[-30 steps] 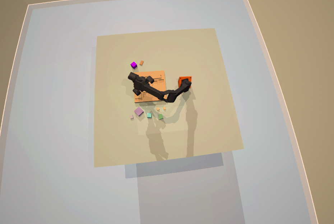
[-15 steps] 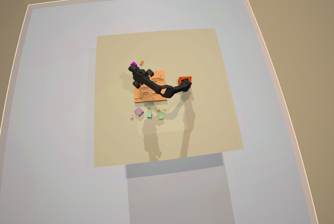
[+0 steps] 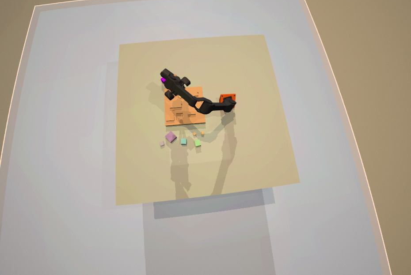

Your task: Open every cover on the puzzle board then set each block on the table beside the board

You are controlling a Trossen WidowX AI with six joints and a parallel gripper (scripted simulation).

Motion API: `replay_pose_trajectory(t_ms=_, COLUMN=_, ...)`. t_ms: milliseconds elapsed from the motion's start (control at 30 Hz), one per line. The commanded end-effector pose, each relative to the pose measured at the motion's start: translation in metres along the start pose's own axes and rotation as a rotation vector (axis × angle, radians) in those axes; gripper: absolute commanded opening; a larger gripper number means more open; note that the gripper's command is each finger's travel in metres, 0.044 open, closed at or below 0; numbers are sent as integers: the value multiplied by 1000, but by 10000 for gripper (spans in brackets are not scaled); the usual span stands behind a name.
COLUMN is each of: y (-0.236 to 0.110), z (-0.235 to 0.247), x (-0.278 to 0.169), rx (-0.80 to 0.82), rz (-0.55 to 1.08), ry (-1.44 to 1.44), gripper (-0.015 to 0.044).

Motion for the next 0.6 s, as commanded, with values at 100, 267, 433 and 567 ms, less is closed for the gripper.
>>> replay_pose_trajectory(t_ms=100, y=-1, z=-20, x=16, rx=-6, rz=-5, ry=-5, gripper=80)
replay_pose_trajectory(t_ms=267, y=-1, z=-36, x=28, rx=-7, rz=-5, ry=-5, gripper=80)
replay_pose_trajectory(t_ms=433, y=0, z=-52, x=38, rx=-8, rz=-5, ry=-5, gripper=80)
replay_pose_trajectory(t_ms=567, y=0, z=-66, x=46, rx=-8, rz=-3, ry=-5, gripper=80)
Point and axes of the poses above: the point midway between the two fingers, 35 mm back from their tips, its own y axis out along the fingers, its own z axis across the jaws, x = y × z, the point moved 6 cm from there along -y, back along the fingers, and after that the axes turned 4 degrees about y, right-handed, at the moved point
